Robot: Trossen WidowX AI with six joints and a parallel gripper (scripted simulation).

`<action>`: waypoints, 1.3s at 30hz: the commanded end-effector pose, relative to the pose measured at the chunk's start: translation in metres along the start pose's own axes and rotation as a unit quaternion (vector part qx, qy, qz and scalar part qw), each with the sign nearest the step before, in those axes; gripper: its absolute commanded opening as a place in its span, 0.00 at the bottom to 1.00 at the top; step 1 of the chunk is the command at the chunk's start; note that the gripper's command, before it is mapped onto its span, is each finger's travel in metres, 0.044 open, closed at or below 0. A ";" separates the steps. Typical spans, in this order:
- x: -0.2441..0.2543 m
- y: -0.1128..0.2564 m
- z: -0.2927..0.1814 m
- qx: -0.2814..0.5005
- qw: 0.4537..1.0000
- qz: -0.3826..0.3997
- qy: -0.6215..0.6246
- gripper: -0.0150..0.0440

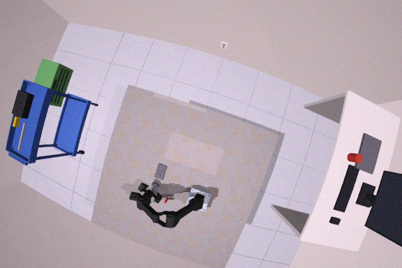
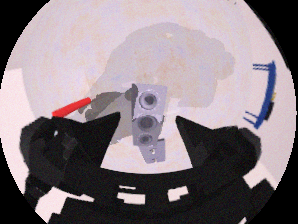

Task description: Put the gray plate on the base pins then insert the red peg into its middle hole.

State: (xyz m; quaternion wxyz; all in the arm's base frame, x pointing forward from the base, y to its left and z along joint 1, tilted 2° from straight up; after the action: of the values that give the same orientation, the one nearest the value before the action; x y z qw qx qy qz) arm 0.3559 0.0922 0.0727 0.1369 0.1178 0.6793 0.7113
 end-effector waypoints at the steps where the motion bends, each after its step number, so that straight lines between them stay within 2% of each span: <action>1: 0.002 -0.009 -0.001 0.001 1.000 0.005 0.002 1.00; 14: 0.003 -0.028 -0.002 0.002 1.000 0.005 0.002 1.00; 27: 0.003 -0.028 -0.002 0.002 1.000 0.005 0.002 0.42; 36: 0.003 -0.028 -0.002 0.002 1.000 0.005 0.002 0.32; 37: 0.003 -0.028 -0.002 0.002 1.000 0.005 0.002 0.28; 39: 0.003 -0.027 -0.002 0.002 1.000 0.005 -0.001 0.25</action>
State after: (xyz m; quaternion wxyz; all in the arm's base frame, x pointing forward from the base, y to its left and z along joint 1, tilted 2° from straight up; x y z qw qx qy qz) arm 0.3538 0.0924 0.0456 0.1332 0.1204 0.6806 0.7104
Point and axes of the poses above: the point midway between the two fingers, 35 mm back from their tips, its own y axis back along the fingers, its own x axis across the jaws, z = x × y, the point moved 7 cm from there along y, back along the fingers, and after that the axes turned 8 degrees about -y, right-handed, at the moved point
